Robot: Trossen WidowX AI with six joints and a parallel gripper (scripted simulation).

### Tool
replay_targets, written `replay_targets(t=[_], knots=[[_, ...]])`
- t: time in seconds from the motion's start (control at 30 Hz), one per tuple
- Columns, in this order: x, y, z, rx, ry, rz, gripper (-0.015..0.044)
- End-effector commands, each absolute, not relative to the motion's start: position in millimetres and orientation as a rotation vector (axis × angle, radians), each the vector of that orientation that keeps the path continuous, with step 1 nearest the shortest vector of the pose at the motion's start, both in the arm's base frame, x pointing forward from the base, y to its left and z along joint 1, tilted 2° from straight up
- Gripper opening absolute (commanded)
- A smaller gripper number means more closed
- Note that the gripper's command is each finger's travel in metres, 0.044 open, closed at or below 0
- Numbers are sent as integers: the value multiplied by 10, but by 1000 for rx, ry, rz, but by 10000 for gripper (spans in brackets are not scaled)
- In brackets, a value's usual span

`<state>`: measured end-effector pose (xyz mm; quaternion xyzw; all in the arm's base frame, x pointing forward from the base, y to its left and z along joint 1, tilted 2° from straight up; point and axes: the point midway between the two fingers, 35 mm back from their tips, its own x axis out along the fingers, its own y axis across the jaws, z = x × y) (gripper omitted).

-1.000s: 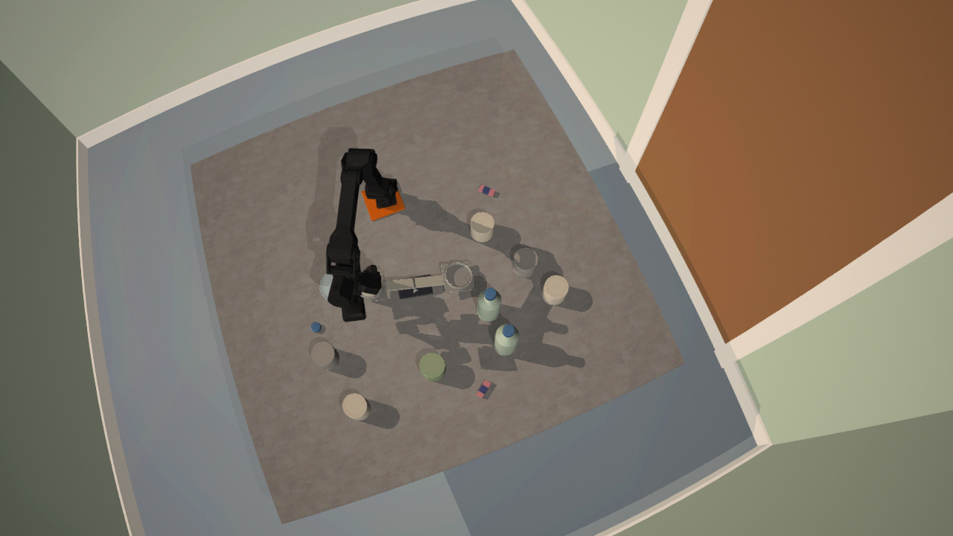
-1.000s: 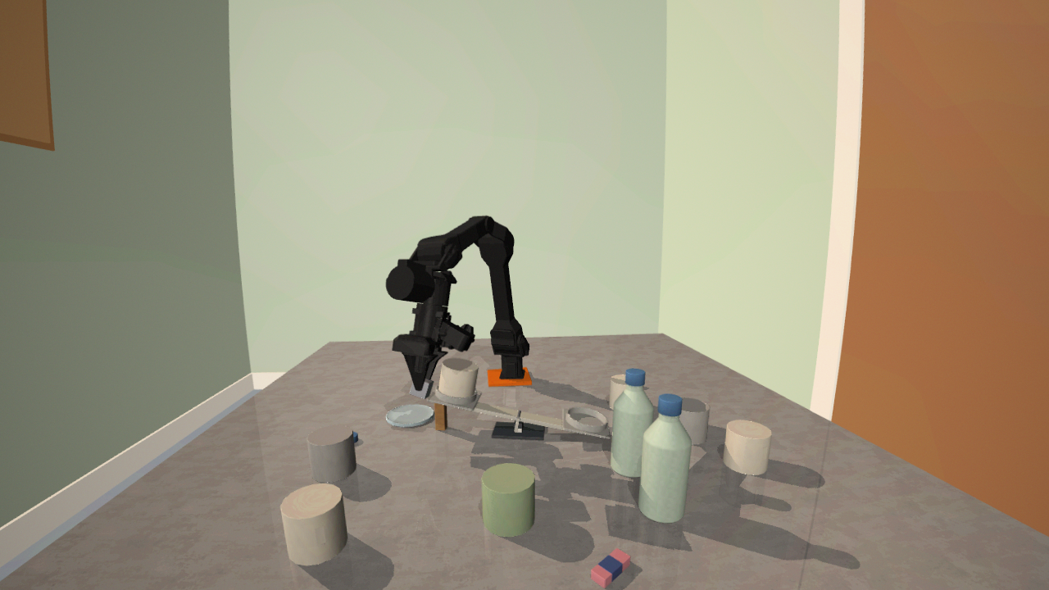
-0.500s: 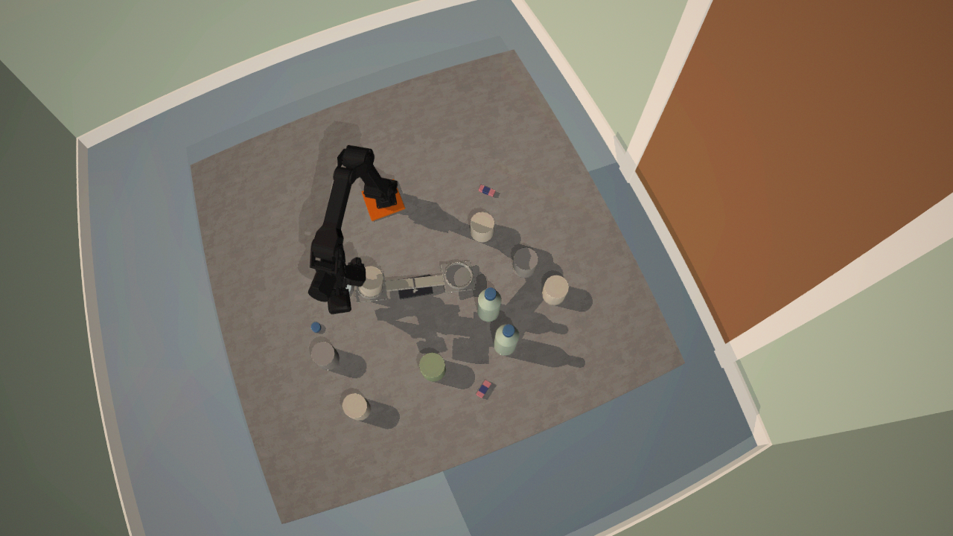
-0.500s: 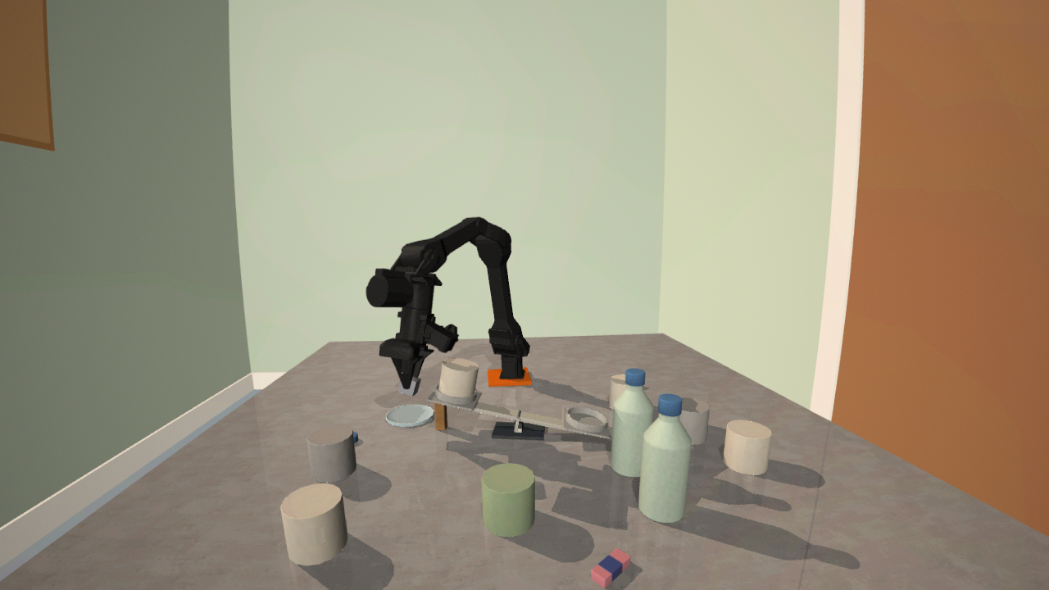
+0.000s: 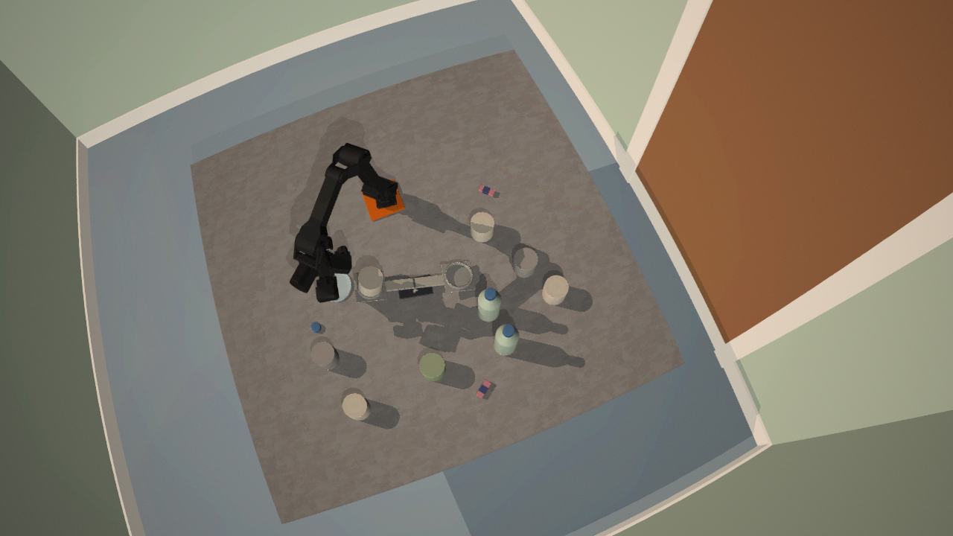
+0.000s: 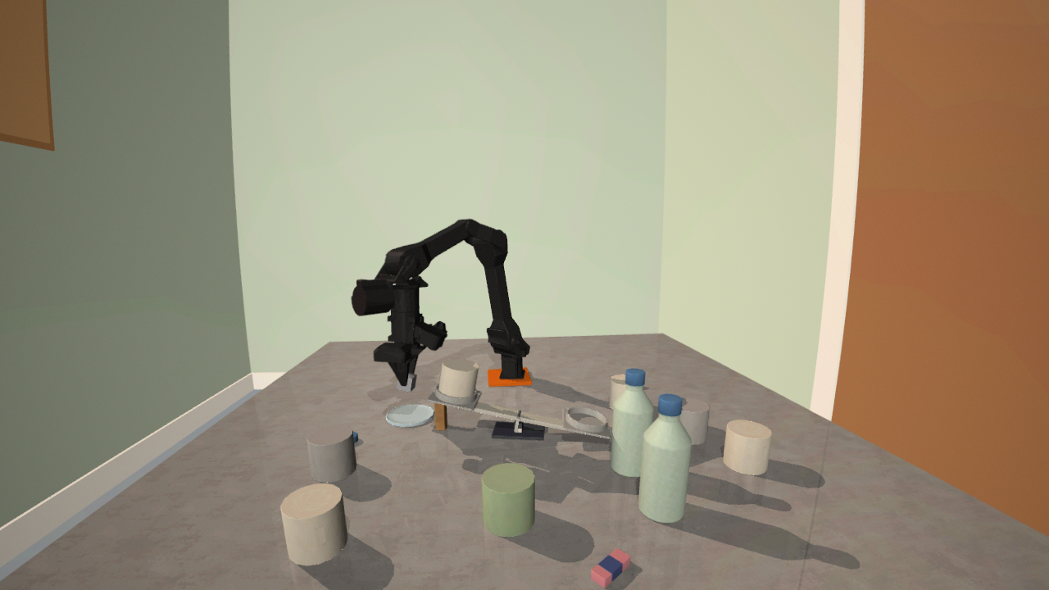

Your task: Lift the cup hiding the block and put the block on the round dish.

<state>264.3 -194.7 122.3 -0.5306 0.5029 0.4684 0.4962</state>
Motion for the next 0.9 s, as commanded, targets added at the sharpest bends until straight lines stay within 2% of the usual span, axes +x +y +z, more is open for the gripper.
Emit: replay_targets(t=[0.0, 0.47, 0.87], knots=[[2584, -1947, 1182, -1270, 1210, 1164, 0], [2600, -1966, 773, -1270, 1210, 1164, 0], [2604, -1970, 700, -1270, 1210, 1164, 0]])
